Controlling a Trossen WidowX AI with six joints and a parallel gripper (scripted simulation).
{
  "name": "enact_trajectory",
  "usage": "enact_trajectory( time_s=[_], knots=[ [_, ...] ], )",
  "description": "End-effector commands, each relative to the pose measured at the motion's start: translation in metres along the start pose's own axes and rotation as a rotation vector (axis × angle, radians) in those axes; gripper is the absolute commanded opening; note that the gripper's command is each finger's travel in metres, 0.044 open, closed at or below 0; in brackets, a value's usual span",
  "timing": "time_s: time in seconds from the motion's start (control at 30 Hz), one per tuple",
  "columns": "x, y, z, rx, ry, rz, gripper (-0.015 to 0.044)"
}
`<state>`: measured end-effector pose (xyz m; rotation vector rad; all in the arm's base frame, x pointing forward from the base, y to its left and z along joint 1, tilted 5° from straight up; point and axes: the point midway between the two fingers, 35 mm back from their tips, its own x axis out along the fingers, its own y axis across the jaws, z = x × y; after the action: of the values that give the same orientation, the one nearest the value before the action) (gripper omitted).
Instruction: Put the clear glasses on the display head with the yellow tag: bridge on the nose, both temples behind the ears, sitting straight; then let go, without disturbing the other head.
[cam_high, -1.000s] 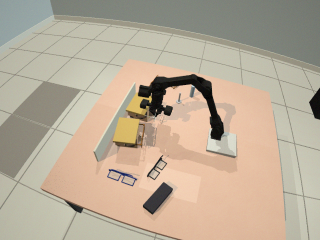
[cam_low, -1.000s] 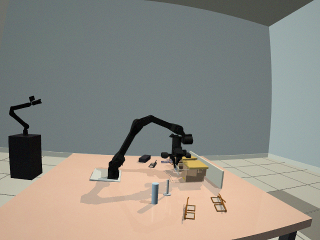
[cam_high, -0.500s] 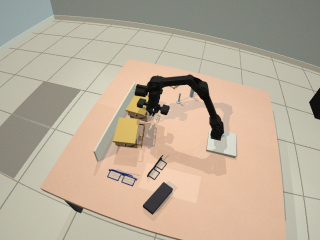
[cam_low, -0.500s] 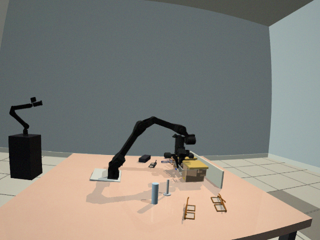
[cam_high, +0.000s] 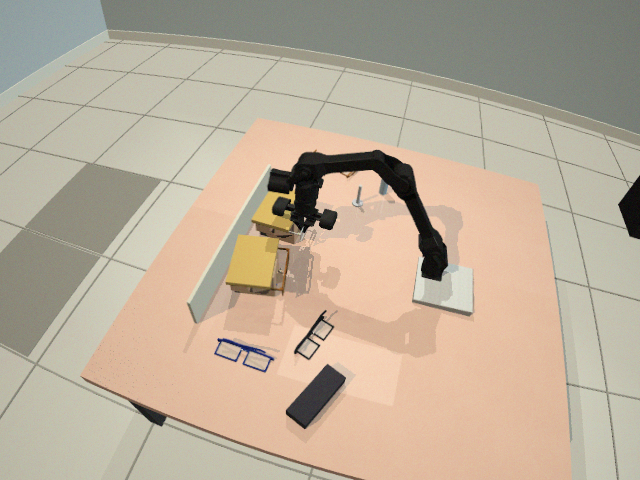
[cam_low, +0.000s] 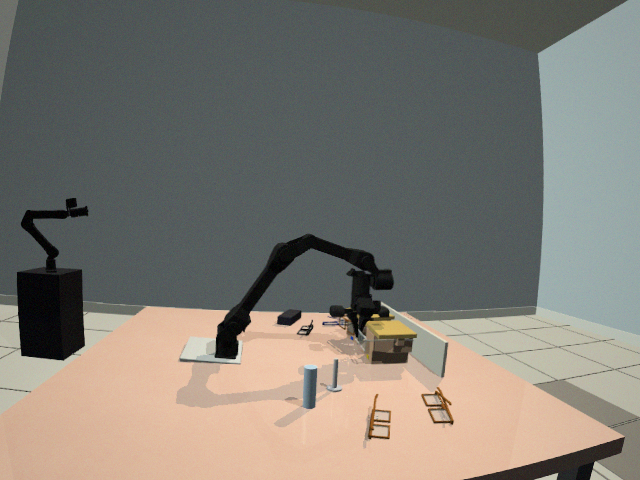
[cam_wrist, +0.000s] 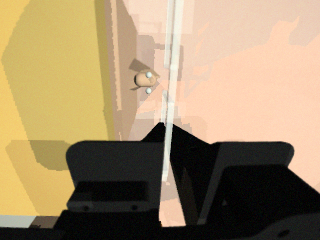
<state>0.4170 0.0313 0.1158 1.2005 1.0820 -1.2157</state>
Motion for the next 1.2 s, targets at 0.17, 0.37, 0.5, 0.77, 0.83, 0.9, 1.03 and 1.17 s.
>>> enact_trajectory(
  time_s=[0.17,0.37,0.5,0.77,0.83,0.9,1.03,1.17],
  knots=[
    [0.0019,0.0002,0.0005,-0.001,0.001,-0.001,0.0000],
    [0.0020,0.0002,0.0005,-0.001,0.001,-0.001,0.0000],
    [0.0034,0.0002,0.0004,-0.001,0.001,-0.001,0.0000],
    [0.0066,0.0003,0.0004,-0.001,0.001,-0.001,0.0000],
    [0.0067,0.0003,0.0004,-0.001,0.001,-0.001,0.0000],
    [0.0053,0.0001,0.0000,0.000,0.000,0.000,0.0053],
    [0.0053,0.0001,0.0000,0.000,0.000,0.000,0.0107],
    [0.0053,0.0001,0.0000,0.000,0.000,0.000,0.0107]
  ],
)
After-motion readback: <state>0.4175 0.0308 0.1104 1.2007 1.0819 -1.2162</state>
